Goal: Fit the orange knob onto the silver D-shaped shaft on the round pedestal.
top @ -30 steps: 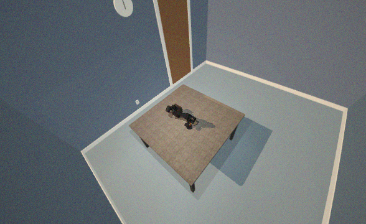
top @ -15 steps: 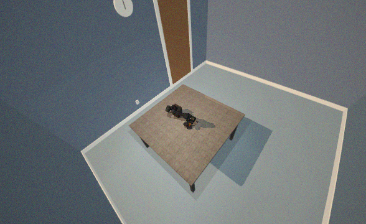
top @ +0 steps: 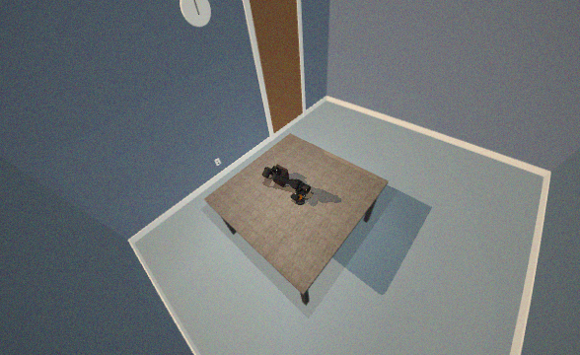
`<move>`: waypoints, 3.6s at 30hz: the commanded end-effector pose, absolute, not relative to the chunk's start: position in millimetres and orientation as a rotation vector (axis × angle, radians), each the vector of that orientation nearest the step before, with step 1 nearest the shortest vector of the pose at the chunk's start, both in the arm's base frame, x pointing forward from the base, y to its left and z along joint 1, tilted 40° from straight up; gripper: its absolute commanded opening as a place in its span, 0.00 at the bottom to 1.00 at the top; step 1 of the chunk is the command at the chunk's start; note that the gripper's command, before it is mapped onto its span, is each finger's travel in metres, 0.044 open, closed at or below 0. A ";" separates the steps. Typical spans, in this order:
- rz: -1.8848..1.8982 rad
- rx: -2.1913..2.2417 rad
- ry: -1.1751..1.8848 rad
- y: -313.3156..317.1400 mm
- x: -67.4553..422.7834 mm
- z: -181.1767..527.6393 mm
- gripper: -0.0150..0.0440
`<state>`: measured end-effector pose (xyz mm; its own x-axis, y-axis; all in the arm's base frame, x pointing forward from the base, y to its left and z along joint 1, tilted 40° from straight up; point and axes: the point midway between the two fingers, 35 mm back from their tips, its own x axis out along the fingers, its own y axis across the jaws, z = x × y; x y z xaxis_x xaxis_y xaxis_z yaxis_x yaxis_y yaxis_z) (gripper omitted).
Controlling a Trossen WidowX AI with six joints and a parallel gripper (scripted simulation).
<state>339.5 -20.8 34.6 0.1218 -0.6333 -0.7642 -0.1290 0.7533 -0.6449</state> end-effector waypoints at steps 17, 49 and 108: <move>-0.417 -0.669 1.417 -22.1 339.2 35.8 0.25; -0.556 -0.498 1.351 -20.0 342.6 37.3 0.25; -0.689 -0.327 1.276 -19.0 337.2 37.7 0.25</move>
